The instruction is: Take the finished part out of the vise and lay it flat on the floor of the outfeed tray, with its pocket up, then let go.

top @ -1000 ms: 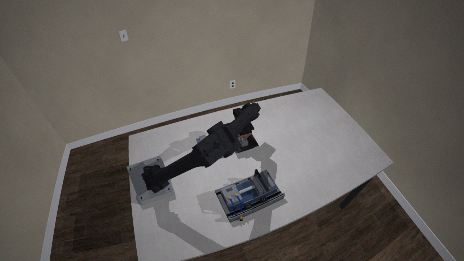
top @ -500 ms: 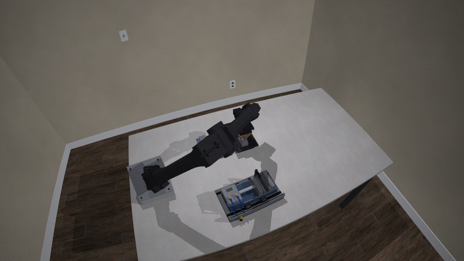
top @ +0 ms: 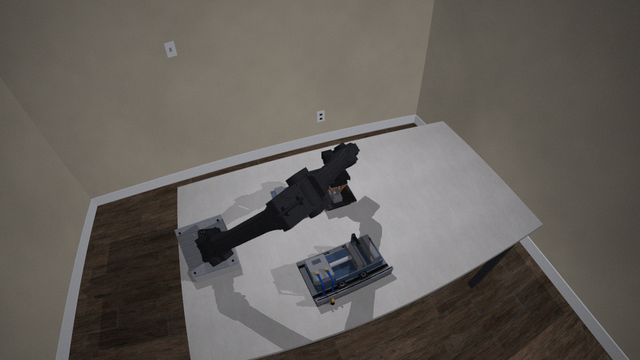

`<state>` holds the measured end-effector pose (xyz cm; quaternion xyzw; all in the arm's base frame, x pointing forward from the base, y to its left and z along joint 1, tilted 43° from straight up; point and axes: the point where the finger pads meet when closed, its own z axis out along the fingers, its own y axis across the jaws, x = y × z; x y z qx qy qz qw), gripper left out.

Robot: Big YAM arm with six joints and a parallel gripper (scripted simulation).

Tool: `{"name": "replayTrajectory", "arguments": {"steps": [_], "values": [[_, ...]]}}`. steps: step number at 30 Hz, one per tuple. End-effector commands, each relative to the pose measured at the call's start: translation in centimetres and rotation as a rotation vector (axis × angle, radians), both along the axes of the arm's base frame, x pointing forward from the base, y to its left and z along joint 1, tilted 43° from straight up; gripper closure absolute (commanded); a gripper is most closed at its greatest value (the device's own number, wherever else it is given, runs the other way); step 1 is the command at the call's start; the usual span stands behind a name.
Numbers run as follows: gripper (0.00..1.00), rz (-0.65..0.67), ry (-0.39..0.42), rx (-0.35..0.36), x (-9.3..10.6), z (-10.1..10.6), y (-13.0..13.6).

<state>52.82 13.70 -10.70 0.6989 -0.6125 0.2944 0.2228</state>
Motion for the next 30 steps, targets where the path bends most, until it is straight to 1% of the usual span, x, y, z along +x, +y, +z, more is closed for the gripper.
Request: {"name": "replayTrajectory", "arguments": {"steps": [1, 6, 7, 12, 16, 20, 25, 30], "values": [[1.00, 0.008, -0.012, 0.008, 0.7, -0.1, 0.2], [1.00, 0.001, -0.011, 0.007, 0.7, -0.1, -0.3], [1.00, 0.025, -0.024, 0.014, 1.0, 0.2, 1.3], [1.00, 0.010, -0.007, 0.006, 0.5, -0.6, -0.2], [1.00, 0.003, -0.015, 0.010, 0.9, -0.4, -0.5], [1.00, 0.014, -0.016, 0.010, 0.8, -0.5, 0.0], [1.00, 0.010, -0.009, 0.006, 0.6, -0.7, -0.3], [1.00, 0.009, -0.017, 0.010, 0.9, -0.4, -0.2]]}}
